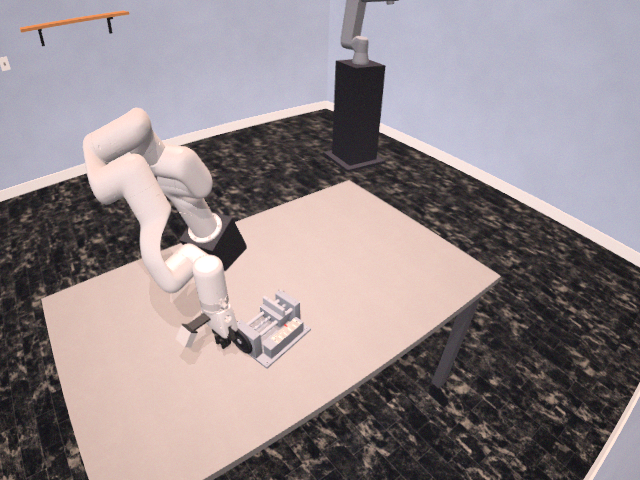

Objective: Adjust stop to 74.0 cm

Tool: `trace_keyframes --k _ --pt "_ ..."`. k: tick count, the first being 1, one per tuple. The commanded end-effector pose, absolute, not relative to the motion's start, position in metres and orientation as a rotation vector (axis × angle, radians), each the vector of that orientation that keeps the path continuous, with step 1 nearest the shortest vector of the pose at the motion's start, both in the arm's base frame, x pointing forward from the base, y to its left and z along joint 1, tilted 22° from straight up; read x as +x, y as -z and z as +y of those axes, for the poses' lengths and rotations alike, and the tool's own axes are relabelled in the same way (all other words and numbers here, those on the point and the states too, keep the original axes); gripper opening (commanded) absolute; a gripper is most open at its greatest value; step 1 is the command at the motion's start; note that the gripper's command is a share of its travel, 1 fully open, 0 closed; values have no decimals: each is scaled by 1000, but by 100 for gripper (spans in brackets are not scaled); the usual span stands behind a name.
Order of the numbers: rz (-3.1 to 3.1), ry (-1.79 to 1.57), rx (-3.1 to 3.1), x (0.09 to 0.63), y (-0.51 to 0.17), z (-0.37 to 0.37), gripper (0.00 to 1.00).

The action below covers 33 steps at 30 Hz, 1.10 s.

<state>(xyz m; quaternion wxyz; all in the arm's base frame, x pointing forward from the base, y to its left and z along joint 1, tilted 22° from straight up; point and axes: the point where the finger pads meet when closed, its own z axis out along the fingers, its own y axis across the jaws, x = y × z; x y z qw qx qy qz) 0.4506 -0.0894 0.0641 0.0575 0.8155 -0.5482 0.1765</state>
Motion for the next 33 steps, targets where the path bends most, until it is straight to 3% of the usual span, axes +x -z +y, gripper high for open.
trace_keyframes --k 1,33 --pt "-1660 -541 2475 454 -69 -87 6" --pt "-1660 -541 2475 483 -80 -71 6"
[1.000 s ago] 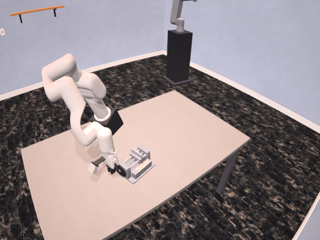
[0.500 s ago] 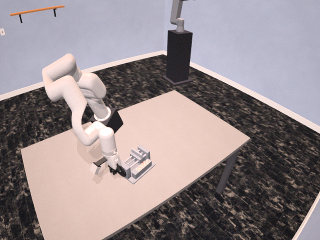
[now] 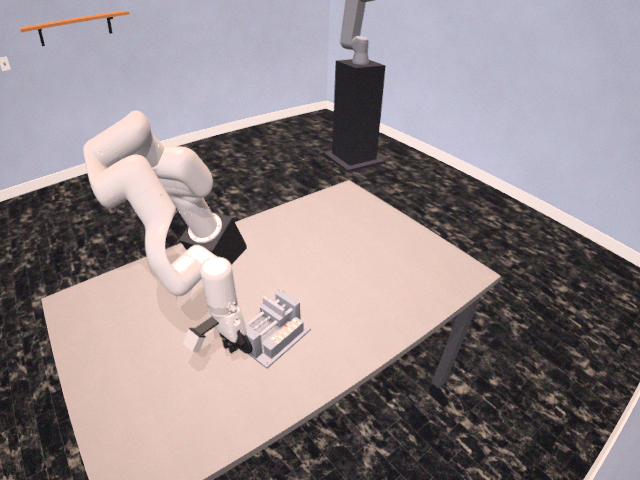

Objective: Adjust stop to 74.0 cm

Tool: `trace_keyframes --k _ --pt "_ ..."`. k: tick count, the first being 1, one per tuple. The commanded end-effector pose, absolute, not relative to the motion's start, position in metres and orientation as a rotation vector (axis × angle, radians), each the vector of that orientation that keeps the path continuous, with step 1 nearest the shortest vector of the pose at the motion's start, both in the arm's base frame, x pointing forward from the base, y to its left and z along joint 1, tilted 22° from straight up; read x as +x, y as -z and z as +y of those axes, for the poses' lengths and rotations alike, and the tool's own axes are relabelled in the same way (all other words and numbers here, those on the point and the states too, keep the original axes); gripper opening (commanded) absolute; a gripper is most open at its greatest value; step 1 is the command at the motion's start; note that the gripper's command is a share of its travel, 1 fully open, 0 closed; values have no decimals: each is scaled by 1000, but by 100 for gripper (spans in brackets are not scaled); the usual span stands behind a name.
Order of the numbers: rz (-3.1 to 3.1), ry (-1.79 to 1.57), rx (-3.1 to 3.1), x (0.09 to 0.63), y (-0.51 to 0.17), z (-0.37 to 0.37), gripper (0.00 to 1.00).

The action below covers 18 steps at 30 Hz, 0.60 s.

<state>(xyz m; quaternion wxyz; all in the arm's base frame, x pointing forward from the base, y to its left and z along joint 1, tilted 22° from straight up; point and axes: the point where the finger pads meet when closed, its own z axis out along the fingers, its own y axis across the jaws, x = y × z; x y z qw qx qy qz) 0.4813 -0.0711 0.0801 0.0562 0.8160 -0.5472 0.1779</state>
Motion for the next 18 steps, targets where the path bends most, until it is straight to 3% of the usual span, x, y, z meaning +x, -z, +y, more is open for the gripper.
trace_keyframes --k 1,18 --pt "-1660 -541 2475 484 -80 -70 6" --pt "-1660 -540 2475 491 -77 -69 6"
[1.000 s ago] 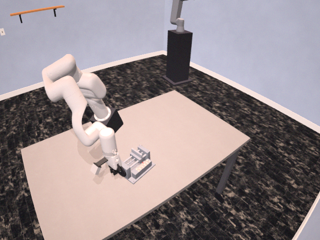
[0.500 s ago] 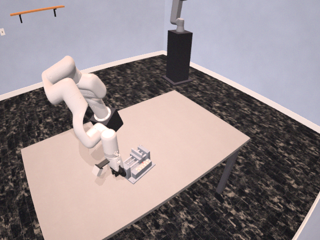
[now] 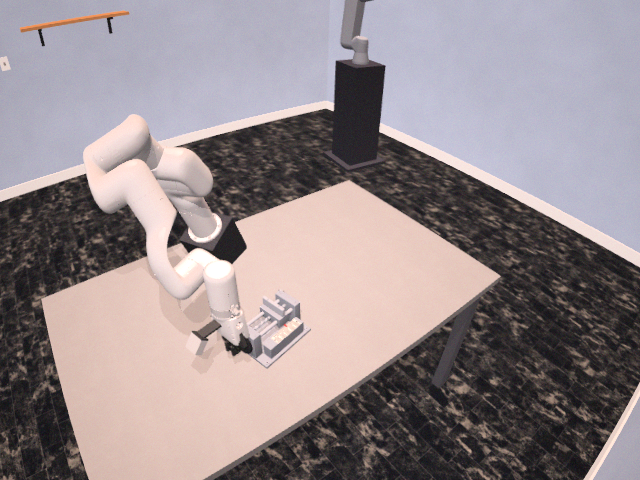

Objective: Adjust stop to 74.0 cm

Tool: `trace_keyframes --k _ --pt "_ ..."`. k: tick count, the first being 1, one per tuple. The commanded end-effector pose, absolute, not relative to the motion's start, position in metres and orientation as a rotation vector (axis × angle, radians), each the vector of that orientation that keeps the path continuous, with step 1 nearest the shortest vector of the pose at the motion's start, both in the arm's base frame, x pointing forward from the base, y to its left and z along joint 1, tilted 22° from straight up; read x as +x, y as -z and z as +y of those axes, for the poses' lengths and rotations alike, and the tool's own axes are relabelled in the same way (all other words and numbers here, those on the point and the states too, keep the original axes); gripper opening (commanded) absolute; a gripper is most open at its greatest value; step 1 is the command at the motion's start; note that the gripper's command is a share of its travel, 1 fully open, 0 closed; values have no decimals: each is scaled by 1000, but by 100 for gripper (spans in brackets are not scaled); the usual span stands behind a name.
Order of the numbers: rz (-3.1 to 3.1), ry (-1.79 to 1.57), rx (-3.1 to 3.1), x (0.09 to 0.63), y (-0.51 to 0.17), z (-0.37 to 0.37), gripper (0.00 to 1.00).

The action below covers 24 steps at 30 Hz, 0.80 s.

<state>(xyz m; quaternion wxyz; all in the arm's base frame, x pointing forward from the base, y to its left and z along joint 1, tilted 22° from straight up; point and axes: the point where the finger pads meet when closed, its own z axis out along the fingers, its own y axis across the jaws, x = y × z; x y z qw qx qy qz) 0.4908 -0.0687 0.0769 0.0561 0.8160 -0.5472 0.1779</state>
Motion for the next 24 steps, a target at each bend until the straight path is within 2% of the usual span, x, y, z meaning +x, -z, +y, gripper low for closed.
trace_keyframes --k 1,24 --pt "-1659 -540 2475 492 -77 -69 6" --pt "-1660 -541 2475 495 -75 -68 6"
